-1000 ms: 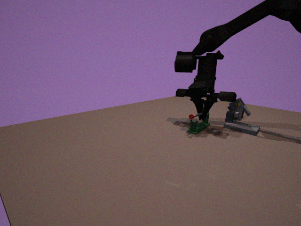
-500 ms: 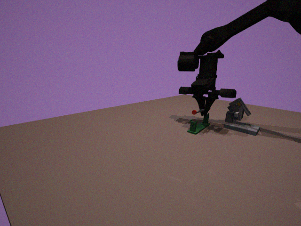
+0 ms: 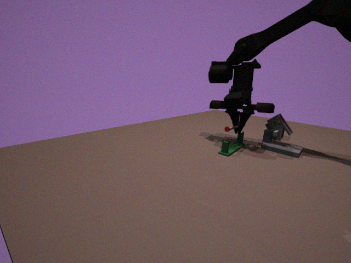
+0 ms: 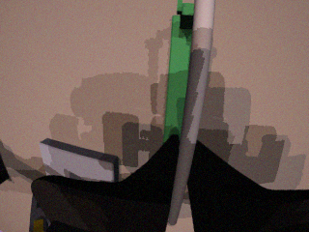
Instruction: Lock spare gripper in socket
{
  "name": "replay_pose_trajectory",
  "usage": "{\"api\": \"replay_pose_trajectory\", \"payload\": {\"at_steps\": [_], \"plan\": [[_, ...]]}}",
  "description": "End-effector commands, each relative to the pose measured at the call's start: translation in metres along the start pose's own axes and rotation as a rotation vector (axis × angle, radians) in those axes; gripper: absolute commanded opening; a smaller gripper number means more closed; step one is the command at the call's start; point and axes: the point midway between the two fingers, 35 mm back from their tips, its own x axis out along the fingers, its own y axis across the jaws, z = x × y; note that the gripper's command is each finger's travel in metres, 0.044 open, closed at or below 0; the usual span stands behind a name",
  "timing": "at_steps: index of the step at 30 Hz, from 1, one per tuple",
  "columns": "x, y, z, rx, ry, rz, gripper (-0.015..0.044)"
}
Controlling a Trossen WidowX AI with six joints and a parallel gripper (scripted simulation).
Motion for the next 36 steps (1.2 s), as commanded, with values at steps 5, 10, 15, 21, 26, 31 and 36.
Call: {"api": "replay_pose_trajectory", "payload": {"at_steps": [5, 10, 15, 21, 26, 31, 36], "plan": [[0.011, -0.001, -0.001, -0.006, 0.001, 0.001, 0.0], [0.019, -0.001, -0.002, -0.006, 0.001, 0.003, 0.0], [0.027, -0.002, -0.002, -0.006, 0.001, 0.004, 0.0], [0.031, -0.001, -0.003, -0.006, 0.001, 0.005, 0.0], [0.032, -0.001, -0.003, -0.007, 0.001, 0.006, 0.0], [0.032, -0.001, -0.003, -0.007, 0.001, 0.006, 0.0], [0.032, -0.001, -0.003, -0.007, 0.001, 0.006, 0.0]]}}
